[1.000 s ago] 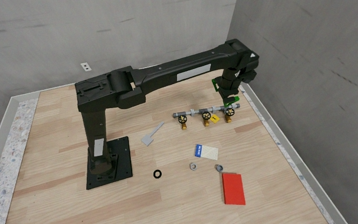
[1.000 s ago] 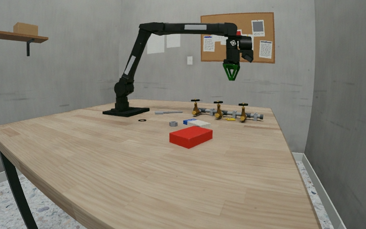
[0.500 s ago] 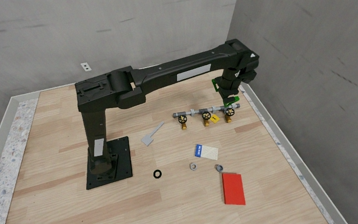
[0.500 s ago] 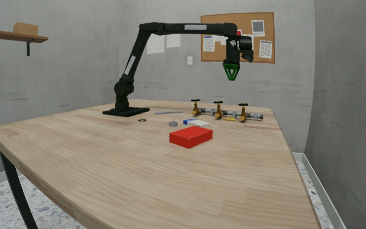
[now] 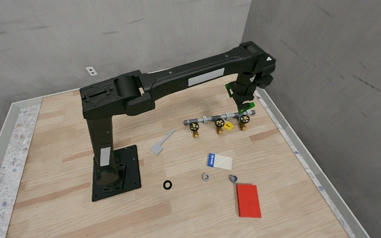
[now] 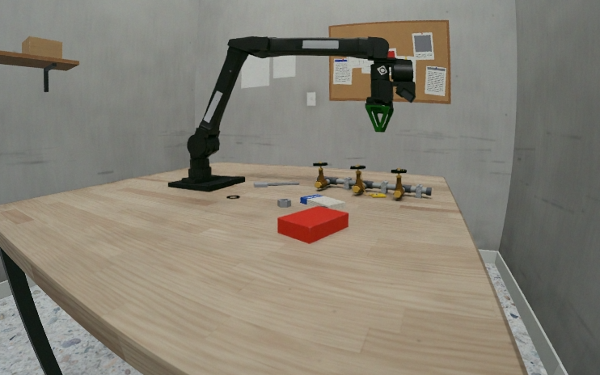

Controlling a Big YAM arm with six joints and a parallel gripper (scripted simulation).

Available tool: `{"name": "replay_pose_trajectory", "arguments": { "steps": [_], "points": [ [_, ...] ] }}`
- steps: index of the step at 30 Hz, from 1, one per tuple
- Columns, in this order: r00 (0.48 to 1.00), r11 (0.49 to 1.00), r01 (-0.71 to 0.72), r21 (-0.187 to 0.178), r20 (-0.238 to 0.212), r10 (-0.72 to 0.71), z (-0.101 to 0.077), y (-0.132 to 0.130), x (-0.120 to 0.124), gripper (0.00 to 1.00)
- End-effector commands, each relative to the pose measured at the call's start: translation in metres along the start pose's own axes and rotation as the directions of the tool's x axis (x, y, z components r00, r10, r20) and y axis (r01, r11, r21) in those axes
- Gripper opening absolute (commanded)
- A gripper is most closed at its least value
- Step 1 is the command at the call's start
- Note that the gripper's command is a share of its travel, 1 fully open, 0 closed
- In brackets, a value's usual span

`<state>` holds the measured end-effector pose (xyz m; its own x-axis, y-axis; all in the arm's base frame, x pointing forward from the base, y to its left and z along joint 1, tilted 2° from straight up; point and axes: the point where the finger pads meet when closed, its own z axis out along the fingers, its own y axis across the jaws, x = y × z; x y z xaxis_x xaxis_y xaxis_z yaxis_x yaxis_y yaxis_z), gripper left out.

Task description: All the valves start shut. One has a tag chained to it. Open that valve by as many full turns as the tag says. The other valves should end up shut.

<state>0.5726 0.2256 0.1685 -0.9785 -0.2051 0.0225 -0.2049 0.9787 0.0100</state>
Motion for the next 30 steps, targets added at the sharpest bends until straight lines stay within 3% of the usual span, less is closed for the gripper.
{"name": "replay_pose_trajectory", "arguments": {
  "steps": [1, 6, 7, 9, 12, 15, 18, 20, 23, 30],
  "points": [
    [1.0, 1.0, -0.009, 0.002, 0.0, 0.009, -0.002, 0.0, -0.003, 1.0],
    [1.0, 1.0, -0.016, 0.003, -0.007, 0.016, 0.0, 0.0, 0.0, 1.0],
    [1.0, 1.0, -0.024, 0.001, -0.002, 0.024, -0.004, -0.001, 0.002, 1.0],
    [0.997, 0.998, -0.058, -0.013, 0.051, 0.059, -0.021, -0.001, 0.0, 1.0],
    [0.983, 0.985, -0.172, -0.023, 0.054, 0.173, -0.017, -0.003, 0.004, 1.0],
    [0.936, 0.937, -0.346, -0.038, 0.059, 0.348, -0.009, -0.004, 0.012, 1.0],
    [0.831, 0.833, -0.55, -0.059, 0.06, 0.553, 0.001, -0.002, 0.023, 1.0],
    [0.831, 0.833, -0.55, -0.059, 0.06, 0.553, 0.001, -0.002, 0.023, 1.0],
    [0.67, 0.672, -0.735, -0.083, 0.055, 0.74, 0.011, 0.002, 0.036, 1.0],
    [0.322, 0.323, -0.94, -0.113, 0.03, 0.946, 0.032, -0.001, 0.059, 1.0]
  ]
}}
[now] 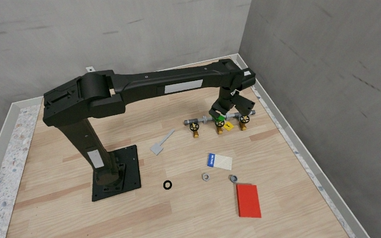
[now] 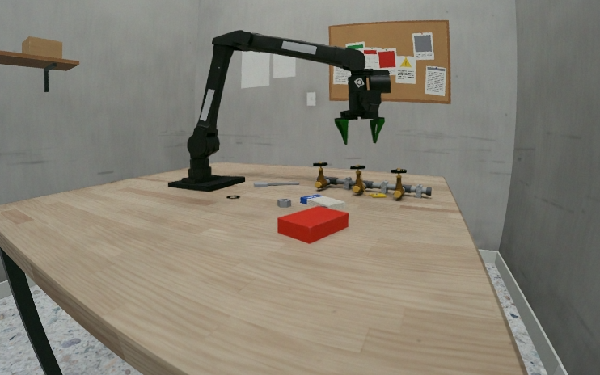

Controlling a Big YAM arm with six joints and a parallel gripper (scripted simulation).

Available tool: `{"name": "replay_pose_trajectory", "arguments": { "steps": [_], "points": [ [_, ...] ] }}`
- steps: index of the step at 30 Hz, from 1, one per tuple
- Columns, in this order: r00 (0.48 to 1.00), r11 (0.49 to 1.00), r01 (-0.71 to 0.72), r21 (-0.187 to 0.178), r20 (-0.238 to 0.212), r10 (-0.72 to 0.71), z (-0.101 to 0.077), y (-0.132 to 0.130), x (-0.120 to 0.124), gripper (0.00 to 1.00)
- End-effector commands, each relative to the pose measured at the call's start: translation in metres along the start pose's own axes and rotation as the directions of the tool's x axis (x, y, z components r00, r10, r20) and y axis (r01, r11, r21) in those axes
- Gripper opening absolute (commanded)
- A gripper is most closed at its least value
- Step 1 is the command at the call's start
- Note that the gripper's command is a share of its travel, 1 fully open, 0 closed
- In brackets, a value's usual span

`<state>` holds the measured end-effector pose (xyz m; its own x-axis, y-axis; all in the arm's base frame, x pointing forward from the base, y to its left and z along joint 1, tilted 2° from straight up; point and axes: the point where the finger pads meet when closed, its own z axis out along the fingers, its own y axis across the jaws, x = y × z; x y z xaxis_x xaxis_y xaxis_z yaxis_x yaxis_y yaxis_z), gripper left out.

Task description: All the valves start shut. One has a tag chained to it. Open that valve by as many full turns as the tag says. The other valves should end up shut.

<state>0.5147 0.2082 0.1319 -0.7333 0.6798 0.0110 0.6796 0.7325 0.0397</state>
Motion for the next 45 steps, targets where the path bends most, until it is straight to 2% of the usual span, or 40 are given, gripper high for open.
{"name": "replay_pose_trajectory", "arguments": {
  "steps": [1, 4, 7, 8, 9, 17, 27, 45],
  "points": [
    [0.94, 0.94, -0.336, -0.064, 0.035, 0.338, -0.004, 0.002, 0.005, 1.0],
    [0.874, 0.873, -0.481, -0.08, 0.036, 0.485, -0.001, -0.002, 0.006, 1.0],
    [0.867, 0.866, -0.493, -0.081, 0.036, 0.497, 0.0, -0.002, 0.007, 1.0],
    [0.863, 0.864, -0.502, -0.039, 0.04, 0.503, 0.022, -0.004, 0.006, 1.0],
    [0.859, 0.86, -0.509, -0.04, 0.04, 0.511, 0.022, -0.006, 0.004, 1.0],
    [0.856, 0.857, -0.514, -0.045, 0.037, 0.515, 0.019, -0.006, 0.001, 1.0],
    [0.857, 0.858, -0.513, -0.039, 0.039, 0.514, 0.026, -0.007, 0.001, 1.0],
    [0.858, 0.858, -0.512, -0.039, 0.039, 0.513, 0.059, -0.007, 0.0, 1.0]
  ]
}}
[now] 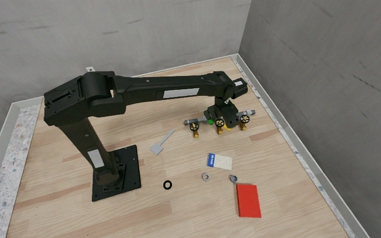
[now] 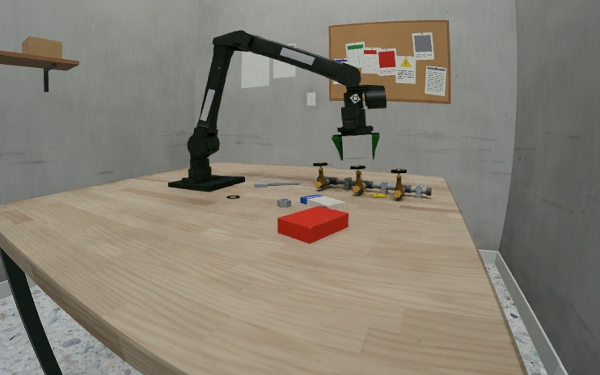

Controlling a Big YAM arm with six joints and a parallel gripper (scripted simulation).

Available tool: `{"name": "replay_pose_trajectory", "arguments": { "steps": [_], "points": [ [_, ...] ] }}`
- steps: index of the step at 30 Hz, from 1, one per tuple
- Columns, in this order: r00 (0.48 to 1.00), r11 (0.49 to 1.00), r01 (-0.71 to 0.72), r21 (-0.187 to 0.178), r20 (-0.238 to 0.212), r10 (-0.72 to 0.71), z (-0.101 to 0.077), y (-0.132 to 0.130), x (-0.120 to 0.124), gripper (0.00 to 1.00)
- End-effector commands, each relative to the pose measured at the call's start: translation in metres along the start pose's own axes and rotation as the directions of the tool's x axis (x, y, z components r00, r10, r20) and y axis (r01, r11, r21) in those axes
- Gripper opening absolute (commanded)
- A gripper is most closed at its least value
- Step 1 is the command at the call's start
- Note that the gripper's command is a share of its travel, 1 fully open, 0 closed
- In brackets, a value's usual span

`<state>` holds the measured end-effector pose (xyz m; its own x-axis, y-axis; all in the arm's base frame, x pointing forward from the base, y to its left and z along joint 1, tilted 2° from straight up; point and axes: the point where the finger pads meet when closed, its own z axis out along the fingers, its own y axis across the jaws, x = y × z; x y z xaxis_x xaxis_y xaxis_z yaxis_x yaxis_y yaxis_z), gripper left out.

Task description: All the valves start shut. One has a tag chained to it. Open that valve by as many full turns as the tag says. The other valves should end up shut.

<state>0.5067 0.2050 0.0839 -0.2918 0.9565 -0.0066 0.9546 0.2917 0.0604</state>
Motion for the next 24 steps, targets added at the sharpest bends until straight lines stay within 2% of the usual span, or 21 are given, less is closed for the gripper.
{"name": "replay_pose_trajectory", "arguments": {
  "steps": [1, 11, 22, 23, 24],
  "points": [
    [1.0, 1.0, -0.012, -0.007, 0.003, 0.012, 0.014, 0.004, -0.001, 1.0],
    [1.0, 1.0, -0.012, -0.007, 0.003, 0.013, 0.032, 0.003, -0.001, 1.0],
    [1.0, 1.0, -0.012, -0.007, 0.003, 0.013, 0.035, 0.003, -0.001, 1.0],
    [1.0, 1.0, -0.012, -0.007, 0.003, 0.013, 0.035, 0.003, -0.001, 0.0],
    [1.0, 1.0, -0.012, -0.007, 0.003, 0.013, 0.035, 0.003, -0.001, 0.0]
  ]
}}
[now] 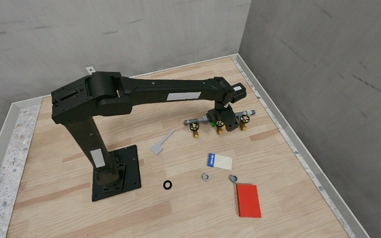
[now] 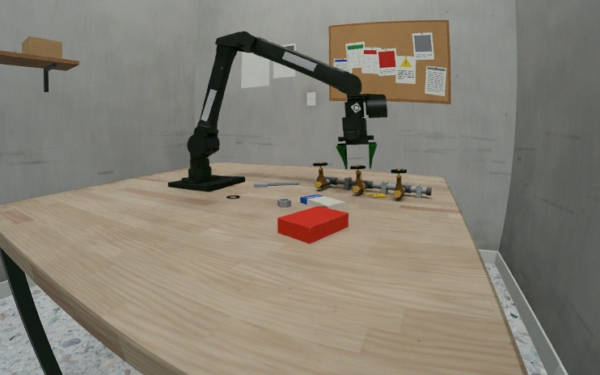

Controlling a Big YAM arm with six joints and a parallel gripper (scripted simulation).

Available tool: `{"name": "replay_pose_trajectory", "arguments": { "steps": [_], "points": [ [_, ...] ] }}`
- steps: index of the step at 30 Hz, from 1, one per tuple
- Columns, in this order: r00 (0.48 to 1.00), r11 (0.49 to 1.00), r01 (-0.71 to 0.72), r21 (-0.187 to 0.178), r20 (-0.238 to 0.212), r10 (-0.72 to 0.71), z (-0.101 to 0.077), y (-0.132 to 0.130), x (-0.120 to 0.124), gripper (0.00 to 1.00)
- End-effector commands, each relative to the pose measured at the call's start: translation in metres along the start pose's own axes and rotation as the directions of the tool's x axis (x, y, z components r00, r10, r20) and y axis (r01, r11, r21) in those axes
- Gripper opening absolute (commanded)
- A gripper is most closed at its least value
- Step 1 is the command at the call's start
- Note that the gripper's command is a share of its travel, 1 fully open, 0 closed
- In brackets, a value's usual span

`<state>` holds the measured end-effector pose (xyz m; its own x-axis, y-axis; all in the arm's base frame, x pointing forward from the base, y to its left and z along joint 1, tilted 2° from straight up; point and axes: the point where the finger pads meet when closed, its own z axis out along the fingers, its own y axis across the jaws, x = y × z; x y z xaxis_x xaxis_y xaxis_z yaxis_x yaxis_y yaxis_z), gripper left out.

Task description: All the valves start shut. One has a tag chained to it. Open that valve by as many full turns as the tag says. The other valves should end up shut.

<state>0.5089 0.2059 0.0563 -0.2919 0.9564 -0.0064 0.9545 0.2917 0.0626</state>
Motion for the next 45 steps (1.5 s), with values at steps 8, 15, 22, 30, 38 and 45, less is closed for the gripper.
{"name": "replay_pose_trajectory", "arguments": {
  "steps": [8, 15, 22, 30, 38, 45],
  "points": [
    [1.0, 1.0, -0.012, -0.004, 0.003, 0.012, 0.0076, 0.0025, -0.001, 0.0],
    [1.0, 1.0, -0.012, -0.004, 0.003, 0.012, 0.0076, 0.0025, -0.001, 0.0],
    [1.0, 1.0, -0.012, -0.004, 0.003, 0.012, 0.0076, 0.0025, -0.001, 0.0],
    [1.0, 1.0, 0.023, -0.004, 0.003, -0.023, 0.0076, 0.0025, -0.001, 0.0],
    [0.989, 0.989, 0.145, -0.004, 0.004, -0.145, 0.0076, 0.0025, -0.001, 0.0],
    [0.954, 0.954, 0.299, -0.003, 0.005, -0.299, 0.0076, 0.0026, -0.001, 0.0]
  ]
}}
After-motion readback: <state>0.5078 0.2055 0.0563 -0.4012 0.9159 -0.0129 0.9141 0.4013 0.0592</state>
